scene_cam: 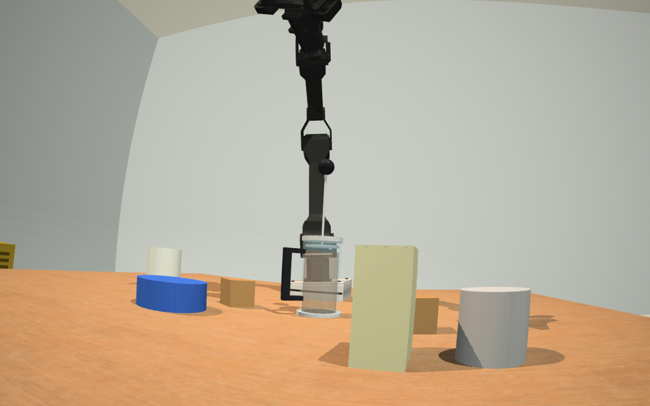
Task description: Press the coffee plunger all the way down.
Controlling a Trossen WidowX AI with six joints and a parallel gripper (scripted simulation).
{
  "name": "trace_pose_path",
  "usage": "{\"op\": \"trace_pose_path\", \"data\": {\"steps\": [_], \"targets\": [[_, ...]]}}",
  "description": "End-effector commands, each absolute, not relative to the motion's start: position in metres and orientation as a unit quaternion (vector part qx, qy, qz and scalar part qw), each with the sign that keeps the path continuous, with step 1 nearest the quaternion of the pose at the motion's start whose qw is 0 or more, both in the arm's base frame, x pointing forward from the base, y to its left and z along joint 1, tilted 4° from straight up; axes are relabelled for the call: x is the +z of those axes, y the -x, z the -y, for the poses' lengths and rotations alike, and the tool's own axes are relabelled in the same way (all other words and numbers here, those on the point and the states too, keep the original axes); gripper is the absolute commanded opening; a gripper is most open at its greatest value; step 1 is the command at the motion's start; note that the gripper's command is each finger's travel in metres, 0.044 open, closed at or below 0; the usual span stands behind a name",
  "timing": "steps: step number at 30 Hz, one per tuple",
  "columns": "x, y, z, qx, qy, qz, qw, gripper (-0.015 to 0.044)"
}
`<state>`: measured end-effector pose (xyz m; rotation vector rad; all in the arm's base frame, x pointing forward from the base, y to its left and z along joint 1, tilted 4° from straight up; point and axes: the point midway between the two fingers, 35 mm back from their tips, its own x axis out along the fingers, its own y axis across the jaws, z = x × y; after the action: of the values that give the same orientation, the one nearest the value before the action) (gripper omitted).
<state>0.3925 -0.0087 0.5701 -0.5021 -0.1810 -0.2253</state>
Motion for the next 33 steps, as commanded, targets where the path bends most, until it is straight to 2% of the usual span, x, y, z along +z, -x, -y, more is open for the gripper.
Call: {"op": "trace_pose_path", "data": {"steps": [1,6,22,33], "targets": [[0.568,-0.391,0.008,-0.109,0.245,0.087,0.959,0.0426],[0.535,-0.368,-0.01,-0.068,0.205,0.037,0.976,0.044],[0.33,-0.222,-0.046,0.046,0.048,-0.238,0.969,0.044],[0.269,-0.219,-0.046,0.053,0.046,-0.249,0.966,0.044]]}}
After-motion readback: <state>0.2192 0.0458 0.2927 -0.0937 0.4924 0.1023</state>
